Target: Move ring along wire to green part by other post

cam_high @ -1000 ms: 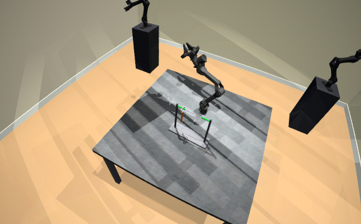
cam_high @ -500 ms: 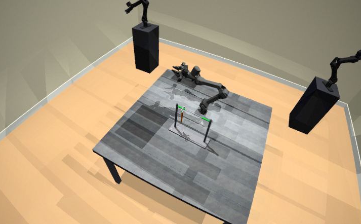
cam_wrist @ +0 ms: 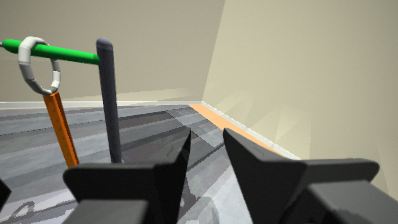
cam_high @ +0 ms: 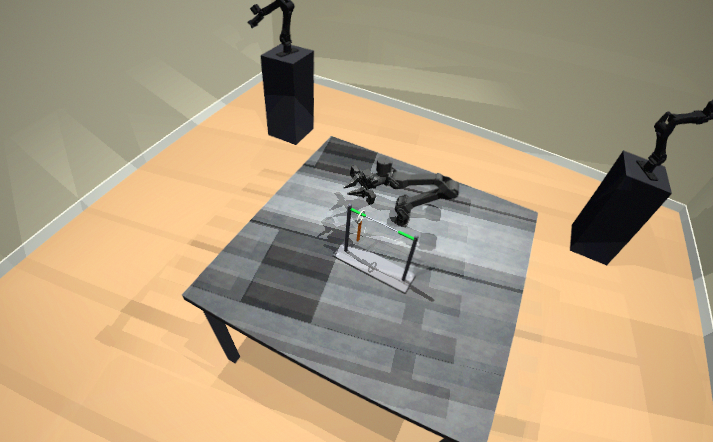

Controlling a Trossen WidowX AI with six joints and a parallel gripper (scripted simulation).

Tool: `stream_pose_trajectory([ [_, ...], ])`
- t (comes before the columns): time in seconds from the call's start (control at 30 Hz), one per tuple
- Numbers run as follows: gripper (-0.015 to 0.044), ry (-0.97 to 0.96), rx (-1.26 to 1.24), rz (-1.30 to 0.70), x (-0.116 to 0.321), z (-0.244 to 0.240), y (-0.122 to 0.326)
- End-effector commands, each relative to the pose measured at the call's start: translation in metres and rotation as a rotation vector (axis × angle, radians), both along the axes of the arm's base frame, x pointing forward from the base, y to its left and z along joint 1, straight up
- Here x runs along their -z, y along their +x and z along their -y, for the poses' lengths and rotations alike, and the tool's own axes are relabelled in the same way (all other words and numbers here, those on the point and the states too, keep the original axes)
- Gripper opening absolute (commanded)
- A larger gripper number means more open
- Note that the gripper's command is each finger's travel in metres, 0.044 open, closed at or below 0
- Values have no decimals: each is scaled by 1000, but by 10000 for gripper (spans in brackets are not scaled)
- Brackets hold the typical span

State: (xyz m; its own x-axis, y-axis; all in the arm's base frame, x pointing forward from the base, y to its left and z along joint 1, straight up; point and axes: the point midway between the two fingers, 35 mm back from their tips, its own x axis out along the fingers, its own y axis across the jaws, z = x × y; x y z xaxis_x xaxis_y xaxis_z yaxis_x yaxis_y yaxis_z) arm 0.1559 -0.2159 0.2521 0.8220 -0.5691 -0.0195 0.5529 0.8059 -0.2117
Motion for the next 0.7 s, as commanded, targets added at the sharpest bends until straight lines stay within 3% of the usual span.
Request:
stream_pose_trajectory([
  [0.0, 160, 77, -167, -38, 46, -36, 15],
  [0.27, 160, 233, -489, -74, 127, -112, 29],
  [0.67, 160, 247, -516, -83, 123, -114, 50],
])
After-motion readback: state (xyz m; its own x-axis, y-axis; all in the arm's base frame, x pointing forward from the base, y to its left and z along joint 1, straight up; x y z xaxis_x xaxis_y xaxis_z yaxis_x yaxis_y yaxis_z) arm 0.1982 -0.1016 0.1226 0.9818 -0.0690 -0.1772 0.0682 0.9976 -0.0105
